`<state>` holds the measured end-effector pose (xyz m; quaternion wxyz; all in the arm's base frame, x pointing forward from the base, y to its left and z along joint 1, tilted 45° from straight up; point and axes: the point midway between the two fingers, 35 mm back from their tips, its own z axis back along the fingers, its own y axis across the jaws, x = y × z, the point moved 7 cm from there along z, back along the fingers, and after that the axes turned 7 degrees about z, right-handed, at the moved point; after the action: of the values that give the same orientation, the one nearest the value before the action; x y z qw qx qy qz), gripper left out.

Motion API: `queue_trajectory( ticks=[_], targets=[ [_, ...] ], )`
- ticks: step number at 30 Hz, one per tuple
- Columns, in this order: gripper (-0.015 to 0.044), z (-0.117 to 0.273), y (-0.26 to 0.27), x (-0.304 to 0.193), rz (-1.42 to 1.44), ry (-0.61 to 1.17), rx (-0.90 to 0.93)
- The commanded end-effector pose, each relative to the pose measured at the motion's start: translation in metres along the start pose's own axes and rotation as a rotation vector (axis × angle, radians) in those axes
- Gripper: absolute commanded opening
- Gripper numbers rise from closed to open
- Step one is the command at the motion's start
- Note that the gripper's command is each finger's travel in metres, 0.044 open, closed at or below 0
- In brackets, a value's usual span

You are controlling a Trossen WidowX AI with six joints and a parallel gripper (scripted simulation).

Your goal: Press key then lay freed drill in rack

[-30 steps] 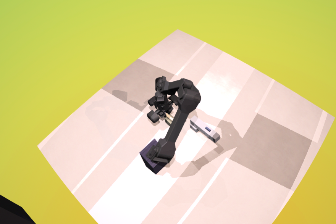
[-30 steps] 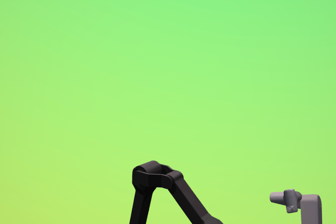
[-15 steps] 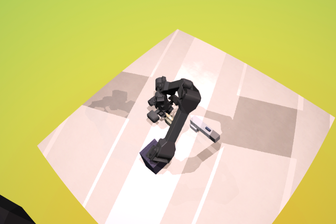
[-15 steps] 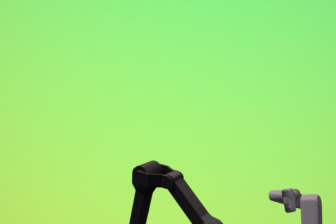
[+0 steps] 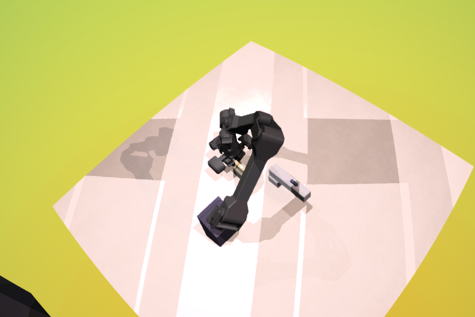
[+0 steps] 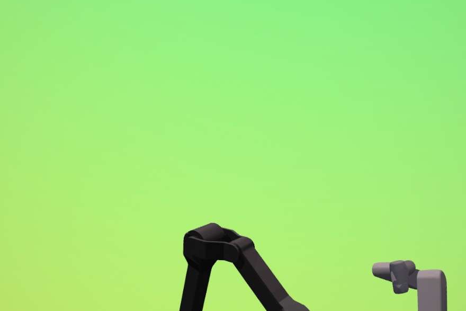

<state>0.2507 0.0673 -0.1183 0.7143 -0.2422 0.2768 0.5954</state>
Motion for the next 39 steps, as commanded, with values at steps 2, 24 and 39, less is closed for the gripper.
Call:
queue_trajectory(
  ticks=[2,24,39],
  targets=[
    [0.0,-0.0058,0.0001,-0.0046,-0.002,0.015,0.011],
    [0.0,-0.0058,0.0001,-0.0046,-0.002,0.015,0.011],
    [0.0105,0.0,0.0,0.0,0.0,0.0,0.0]
  ],
)
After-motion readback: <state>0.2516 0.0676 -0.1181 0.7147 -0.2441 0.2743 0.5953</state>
